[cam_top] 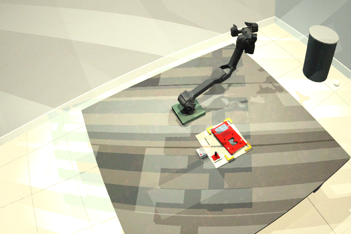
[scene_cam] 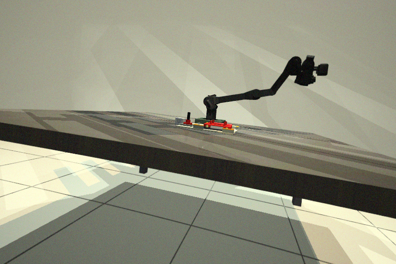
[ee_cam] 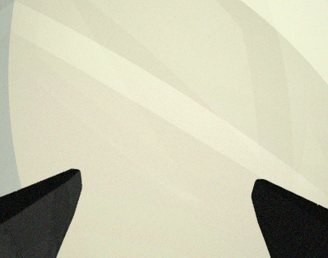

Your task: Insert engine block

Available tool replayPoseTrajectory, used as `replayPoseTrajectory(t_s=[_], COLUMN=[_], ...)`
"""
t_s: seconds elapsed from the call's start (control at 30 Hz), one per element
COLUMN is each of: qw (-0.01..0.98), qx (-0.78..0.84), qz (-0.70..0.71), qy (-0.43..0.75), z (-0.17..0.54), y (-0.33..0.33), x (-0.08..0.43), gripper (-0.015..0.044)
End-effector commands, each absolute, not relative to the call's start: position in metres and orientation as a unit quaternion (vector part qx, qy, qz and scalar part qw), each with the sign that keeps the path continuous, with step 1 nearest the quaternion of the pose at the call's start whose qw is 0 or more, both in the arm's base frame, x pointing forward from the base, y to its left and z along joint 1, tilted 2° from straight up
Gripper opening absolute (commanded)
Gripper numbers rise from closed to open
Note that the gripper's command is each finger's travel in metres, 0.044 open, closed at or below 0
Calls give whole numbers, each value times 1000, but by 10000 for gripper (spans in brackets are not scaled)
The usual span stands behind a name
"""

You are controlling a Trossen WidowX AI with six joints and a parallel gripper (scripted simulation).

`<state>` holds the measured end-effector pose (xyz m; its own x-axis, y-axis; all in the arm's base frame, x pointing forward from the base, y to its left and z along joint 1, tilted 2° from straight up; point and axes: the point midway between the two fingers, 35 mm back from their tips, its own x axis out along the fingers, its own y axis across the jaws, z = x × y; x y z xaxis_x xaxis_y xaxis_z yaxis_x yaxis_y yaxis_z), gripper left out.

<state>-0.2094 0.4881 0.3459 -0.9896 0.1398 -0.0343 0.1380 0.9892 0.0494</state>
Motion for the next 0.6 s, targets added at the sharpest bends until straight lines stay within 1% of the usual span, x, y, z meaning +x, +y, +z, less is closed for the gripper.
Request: replayPoseTrajectory(t_s=[0.0, 0.03, 0.27, 0.57], qw=[19, 19, 12, -21], qx=[70, 70, 79, 99], qz=[23, 24, 53, 122], qy=[997, 997, 995, 987], z=[346, 346, 370, 426], y=[488, 488, 474, 446], x=[-209, -210, -233, -251], gripper=[426, 440, 440, 440])
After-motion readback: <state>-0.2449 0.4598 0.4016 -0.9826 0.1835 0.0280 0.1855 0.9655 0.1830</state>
